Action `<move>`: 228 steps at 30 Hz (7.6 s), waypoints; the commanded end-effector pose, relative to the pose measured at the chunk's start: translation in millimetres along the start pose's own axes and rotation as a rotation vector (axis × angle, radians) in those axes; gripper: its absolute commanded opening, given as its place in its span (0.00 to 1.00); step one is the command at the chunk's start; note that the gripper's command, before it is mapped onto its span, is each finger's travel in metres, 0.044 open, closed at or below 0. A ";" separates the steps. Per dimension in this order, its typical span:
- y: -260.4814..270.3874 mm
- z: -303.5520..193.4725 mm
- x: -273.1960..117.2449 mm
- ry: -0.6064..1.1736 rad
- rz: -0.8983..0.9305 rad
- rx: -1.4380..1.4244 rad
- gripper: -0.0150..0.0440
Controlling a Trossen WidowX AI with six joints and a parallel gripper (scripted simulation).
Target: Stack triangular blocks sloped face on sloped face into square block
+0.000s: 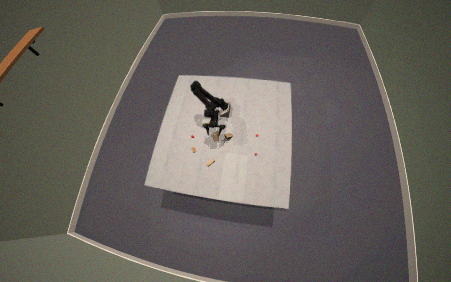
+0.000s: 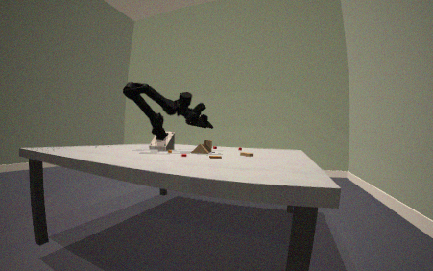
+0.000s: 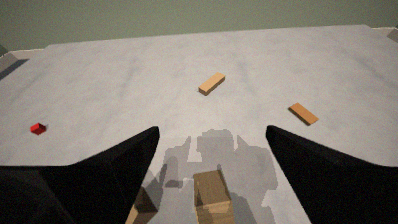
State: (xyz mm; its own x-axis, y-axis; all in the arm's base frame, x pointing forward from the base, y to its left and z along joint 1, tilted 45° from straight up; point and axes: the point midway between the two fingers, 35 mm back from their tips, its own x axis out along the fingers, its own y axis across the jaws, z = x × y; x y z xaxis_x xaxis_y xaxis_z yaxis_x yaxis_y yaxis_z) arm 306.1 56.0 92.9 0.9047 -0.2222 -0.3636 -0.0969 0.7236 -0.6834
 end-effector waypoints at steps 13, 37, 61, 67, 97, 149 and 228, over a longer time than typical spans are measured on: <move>-8.4 -23.1 -24.1 0.091 -0.006 0.962 1.00; -15.3 -78.2 -63.5 0.200 -0.253 2.513 1.00; -16.4 -94.3 -73.6 0.166 -0.395 2.993 1.00; -14.6 -93.1 -66.4 0.171 -0.398 2.992 1.00; -5.7 -115.0 16.5 0.166 -0.395 2.994 1.00; -2.7 -34.3 -25.4 0.167 -0.393 2.997 0.25; 2.6 -17.0 -12.1 0.973 -0.437 0.714 0.25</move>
State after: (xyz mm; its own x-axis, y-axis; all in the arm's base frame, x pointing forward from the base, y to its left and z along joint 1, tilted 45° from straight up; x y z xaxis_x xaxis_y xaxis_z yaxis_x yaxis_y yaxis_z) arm 287.3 48.8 83.9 0.1039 -0.6895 -0.7168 0.6599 0.5870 -0.4690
